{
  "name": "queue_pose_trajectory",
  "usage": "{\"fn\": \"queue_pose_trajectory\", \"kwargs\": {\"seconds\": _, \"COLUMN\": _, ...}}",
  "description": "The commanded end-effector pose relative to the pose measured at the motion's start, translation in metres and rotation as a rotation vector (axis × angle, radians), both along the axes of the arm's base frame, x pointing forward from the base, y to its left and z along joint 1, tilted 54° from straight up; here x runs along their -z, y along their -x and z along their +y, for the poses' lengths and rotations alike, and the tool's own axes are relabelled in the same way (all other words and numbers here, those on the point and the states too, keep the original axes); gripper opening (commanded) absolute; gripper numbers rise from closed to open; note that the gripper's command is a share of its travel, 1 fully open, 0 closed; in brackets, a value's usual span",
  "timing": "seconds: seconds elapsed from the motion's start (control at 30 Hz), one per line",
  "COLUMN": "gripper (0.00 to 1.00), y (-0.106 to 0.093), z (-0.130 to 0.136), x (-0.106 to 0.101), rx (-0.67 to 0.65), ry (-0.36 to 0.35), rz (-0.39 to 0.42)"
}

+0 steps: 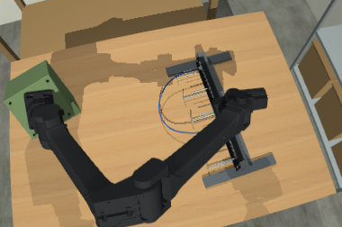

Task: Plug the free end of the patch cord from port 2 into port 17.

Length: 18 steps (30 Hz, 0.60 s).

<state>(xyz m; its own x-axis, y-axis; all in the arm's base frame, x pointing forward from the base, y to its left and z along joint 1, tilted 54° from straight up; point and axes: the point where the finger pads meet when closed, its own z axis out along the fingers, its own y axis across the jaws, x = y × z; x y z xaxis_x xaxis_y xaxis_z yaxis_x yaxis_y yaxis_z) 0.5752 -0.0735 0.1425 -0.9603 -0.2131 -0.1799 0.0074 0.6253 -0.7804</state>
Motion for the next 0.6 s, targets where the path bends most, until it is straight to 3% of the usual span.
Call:
{"fn": "queue_pose_trajectory", "kwargs": {"seconds": 0.0, "gripper": 0.0, "y": 0.0013, "z": -0.0074, "x": 0.0115, "rx": 0.021, "ry": -0.004, "rz": 0.008}}
{"fn": "queue_pose_trajectory", "kwargs": {"seconds": 0.57, "gripper": 0.0, "y": -0.0036, "z": -0.0068, "x": 0.0055, "rx": 0.02, "ry": -0.005, "rz": -0.006}}
